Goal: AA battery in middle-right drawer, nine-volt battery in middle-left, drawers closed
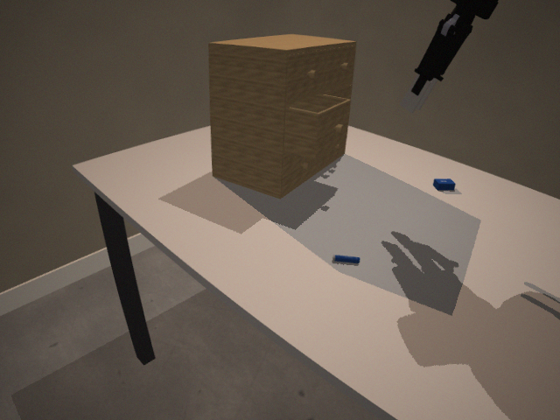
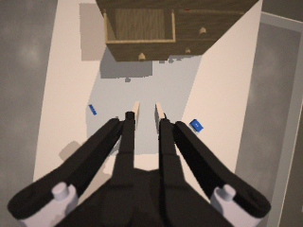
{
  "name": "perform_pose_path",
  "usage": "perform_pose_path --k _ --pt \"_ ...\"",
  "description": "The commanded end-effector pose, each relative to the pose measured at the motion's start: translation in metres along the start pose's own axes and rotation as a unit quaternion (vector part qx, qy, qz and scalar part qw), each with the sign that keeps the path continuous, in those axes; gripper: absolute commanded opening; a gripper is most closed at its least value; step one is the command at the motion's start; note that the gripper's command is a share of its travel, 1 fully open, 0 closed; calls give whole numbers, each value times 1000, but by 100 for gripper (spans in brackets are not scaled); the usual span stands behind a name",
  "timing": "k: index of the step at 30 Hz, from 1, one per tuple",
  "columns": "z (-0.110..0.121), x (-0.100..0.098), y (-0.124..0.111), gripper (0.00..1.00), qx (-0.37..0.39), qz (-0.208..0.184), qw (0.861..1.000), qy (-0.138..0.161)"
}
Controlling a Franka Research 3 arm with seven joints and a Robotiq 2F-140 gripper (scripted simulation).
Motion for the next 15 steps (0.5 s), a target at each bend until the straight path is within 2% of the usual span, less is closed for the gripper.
perform_pose_path --k 1,5,7,11,15 --pt "-7 -14 -14 20 -47 -60 997 19" --pt "-6 -31 -21 20 -48 -110 992 24" --pt "-6 -31 -21 20 -48 -110 992 24" --pt "-6 -45 -27 20 -48 -152 987 28" --pt "-6 -53 -30 20 -48 -176 983 30"
Point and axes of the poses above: the point where the finger pads meet when closed, its own x axis out along the fingers, its own z axis across the jaws, y = z × x, the point moved 1 cm from there along -x, back along the fingers, and after that the axes turned 8 degrees about -x, right-handed, at the moved point
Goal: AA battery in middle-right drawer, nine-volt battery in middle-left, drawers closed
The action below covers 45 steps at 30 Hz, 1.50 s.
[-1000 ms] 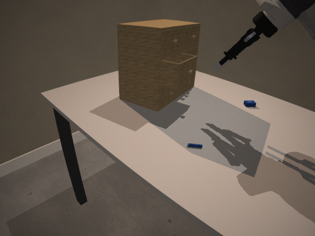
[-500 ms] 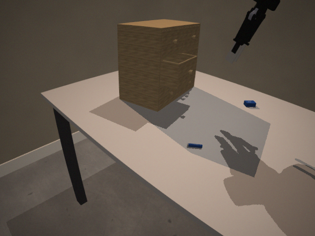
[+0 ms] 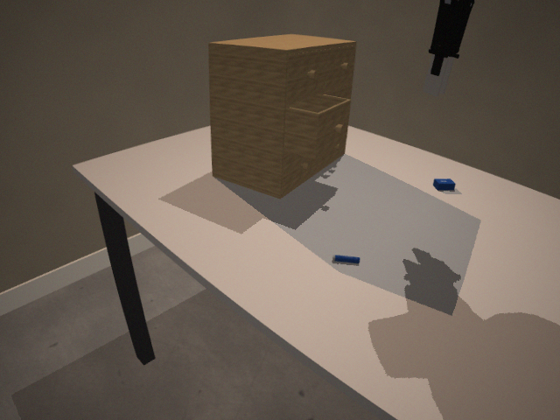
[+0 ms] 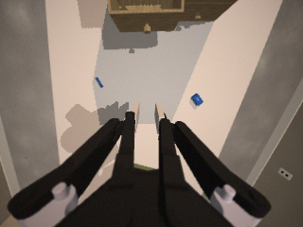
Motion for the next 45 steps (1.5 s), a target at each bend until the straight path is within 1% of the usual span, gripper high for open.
perform_pose_path --k 1,36,39,41,43,45 --pt "3 -1 -20 20 -48 -45 998 -1" --pt "3 -2 -20 20 -48 -48 998 0" --pt "3 -1 -20 20 -38 -47 998 0" --pt "4 2 -19 20 -17 -47 999 2" --pt "4 2 -19 20 -17 -47 999 2" --pt "7 8 -17 20 26 -48 999 5"
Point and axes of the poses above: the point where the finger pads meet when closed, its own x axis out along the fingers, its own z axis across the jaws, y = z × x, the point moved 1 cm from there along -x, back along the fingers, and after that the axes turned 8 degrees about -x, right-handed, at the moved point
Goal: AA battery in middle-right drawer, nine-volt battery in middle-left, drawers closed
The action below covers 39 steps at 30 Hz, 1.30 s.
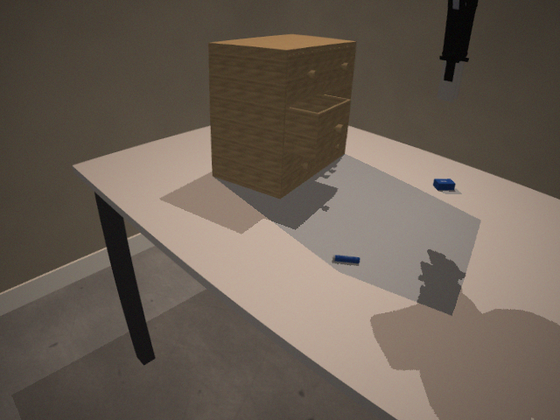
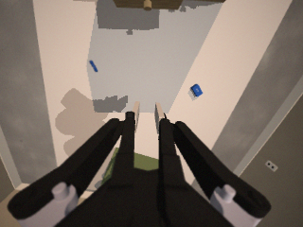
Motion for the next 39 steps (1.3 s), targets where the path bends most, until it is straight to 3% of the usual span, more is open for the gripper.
perform_pose_path --k 1,4,6,7,10,11,15,16,18,19,20,22,23,25,27,29,30,32,33,37,39 --pt "4 8 7 20 81 3 997 10" --pt "12 20 11 20 163 1 986 19" --pt "12 20 11 20 163 1 986 19" --pt "17 27 13 20 212 -1 977 24" --pt "17 27 13 20 212 -1 977 24" --pt "23 36 15 20 265 -4 964 28" --pt "23 36 15 20 265 -4 964 28" --pt "30 45 17 20 322 -7 946 31" --pt "30 45 17 20 322 -7 946 31" --pt "38 54 18 20 366 -10 930 33" --pt "38 54 18 20 378 -9 925 34" --pt "38 54 18 20 378 -9 925 34" --pt "46 64 18 20 420 -13 907 34" --pt "46 64 18 20 432 -12 901 35" --pt "54 72 18 20 479 -15 877 36" --pt "54 72 18 20 481 -15 876 36" --pt "62 81 18 20 520 -17 853 35" --pt "62 81 18 20 520 -17 853 35" --pt "71 88 17 20 557 -19 830 34" --pt "78 96 16 20 604 -20 796 34" --pt "86 102 15 20 634 -21 772 32"
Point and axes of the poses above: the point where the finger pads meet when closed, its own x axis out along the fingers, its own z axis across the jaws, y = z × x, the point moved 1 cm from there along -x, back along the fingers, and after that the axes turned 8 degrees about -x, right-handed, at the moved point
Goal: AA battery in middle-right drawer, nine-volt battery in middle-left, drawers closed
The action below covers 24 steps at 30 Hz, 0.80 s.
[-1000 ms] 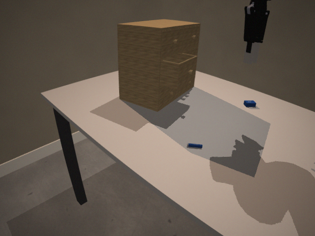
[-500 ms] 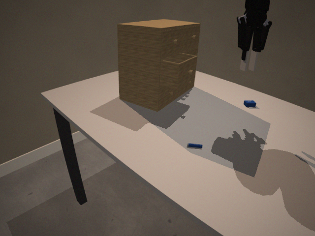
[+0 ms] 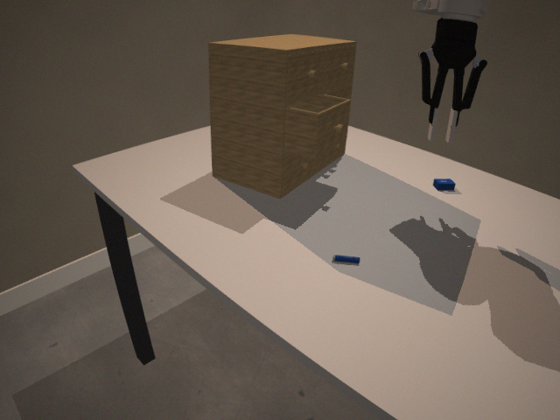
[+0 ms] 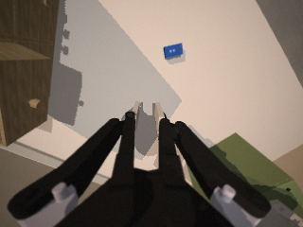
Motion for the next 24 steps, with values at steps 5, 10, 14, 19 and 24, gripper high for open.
perform_pose_path --k 5,10,14,19,24 --pt "2 12 23 20 202 4 979 20" --pt "7 17 29 20 242 5 970 20" --pt "18 27 42 20 313 8 950 20" --pt "23 31 48 20 346 10 938 20" --pt "35 40 60 20 409 14 912 20"
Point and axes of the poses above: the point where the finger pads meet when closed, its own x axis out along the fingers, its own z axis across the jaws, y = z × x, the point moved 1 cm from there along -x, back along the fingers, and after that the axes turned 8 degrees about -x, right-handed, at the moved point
